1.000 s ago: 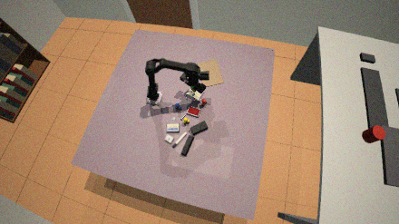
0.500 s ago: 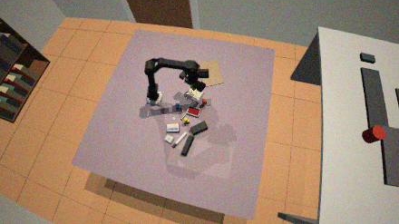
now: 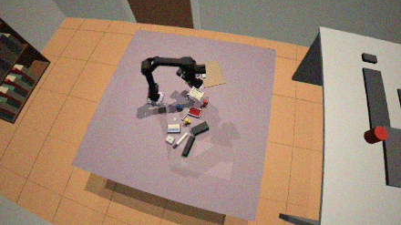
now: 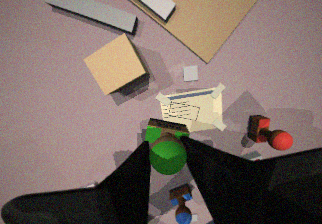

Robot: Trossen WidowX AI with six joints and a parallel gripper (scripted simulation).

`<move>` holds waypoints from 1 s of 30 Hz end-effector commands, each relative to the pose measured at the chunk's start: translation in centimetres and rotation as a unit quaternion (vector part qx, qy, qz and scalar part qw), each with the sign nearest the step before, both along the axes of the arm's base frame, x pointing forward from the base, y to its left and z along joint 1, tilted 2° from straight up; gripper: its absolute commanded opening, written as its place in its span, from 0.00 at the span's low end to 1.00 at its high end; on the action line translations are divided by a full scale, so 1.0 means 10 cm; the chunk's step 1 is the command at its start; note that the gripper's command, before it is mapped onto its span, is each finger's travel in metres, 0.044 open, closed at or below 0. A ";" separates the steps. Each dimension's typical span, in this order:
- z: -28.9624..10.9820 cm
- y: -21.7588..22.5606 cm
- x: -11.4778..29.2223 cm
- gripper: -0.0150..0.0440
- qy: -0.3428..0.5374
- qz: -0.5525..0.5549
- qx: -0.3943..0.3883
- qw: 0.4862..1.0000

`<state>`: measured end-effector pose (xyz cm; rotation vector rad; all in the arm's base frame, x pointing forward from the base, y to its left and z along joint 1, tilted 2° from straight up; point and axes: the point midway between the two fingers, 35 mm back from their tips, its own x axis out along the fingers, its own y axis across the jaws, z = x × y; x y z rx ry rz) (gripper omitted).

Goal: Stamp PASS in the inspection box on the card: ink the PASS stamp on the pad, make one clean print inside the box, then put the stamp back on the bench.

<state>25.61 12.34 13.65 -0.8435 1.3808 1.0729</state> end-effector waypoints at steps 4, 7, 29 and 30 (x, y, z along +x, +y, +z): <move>-0.01 0.10 -0.37 0.25 0.003 -0.002 0.002 1.000; -0.02 0.12 -0.52 0.25 0.004 -0.002 0.002 1.000; -0.30 0.15 -0.53 0.25 0.004 -0.002 0.002 1.000; -0.31 0.15 -0.53 0.25 0.004 -0.002 0.002 1.000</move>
